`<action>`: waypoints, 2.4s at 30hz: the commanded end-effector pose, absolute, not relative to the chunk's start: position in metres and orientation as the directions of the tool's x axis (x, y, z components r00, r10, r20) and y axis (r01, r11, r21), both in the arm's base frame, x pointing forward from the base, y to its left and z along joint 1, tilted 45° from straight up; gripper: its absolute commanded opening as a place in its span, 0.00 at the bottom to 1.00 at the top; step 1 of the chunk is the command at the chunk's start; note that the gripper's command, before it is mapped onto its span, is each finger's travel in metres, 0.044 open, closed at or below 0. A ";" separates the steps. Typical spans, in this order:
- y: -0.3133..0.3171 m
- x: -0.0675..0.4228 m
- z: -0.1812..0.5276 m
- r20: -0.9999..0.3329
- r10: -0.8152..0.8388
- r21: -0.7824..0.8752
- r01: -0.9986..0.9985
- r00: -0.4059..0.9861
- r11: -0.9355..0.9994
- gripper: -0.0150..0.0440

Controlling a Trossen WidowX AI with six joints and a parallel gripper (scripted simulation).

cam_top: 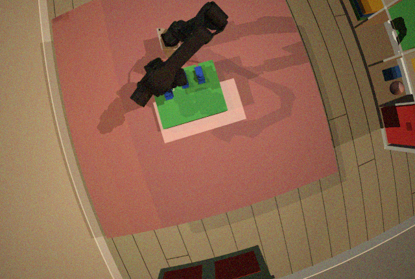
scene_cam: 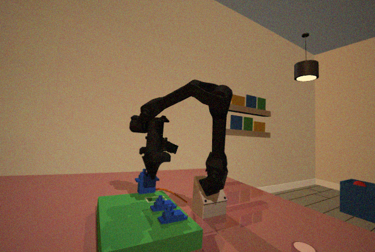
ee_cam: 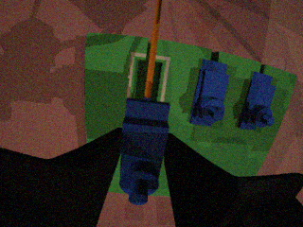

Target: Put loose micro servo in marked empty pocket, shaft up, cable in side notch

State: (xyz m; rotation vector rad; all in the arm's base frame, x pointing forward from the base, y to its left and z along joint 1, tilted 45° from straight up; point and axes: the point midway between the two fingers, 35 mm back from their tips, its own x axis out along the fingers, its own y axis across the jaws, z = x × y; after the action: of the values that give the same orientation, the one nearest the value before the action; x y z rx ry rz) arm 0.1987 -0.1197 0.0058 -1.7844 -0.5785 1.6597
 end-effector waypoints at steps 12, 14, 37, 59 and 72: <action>-0.113 0.160 0.002 -0.719 0.686 -0.695 -0.095 0.111 -0.713 0.25; -0.111 0.161 0.000 -0.719 0.686 -0.695 -0.095 0.112 -0.713 0.25; -0.101 0.164 -0.009 -0.719 0.686 -0.695 -0.094 0.112 -0.713 0.25; -0.092 0.166 -0.019 -0.718 0.686 -0.695 -0.094 0.112 -0.712 0.25; -0.085 0.167 -0.026 -0.718 0.687 -0.696 -0.094 0.112 -0.712 0.25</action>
State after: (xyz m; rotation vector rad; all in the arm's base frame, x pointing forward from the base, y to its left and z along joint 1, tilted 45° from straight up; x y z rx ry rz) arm 0.1654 -0.0867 -0.0244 -1.7896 -0.5802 1.6702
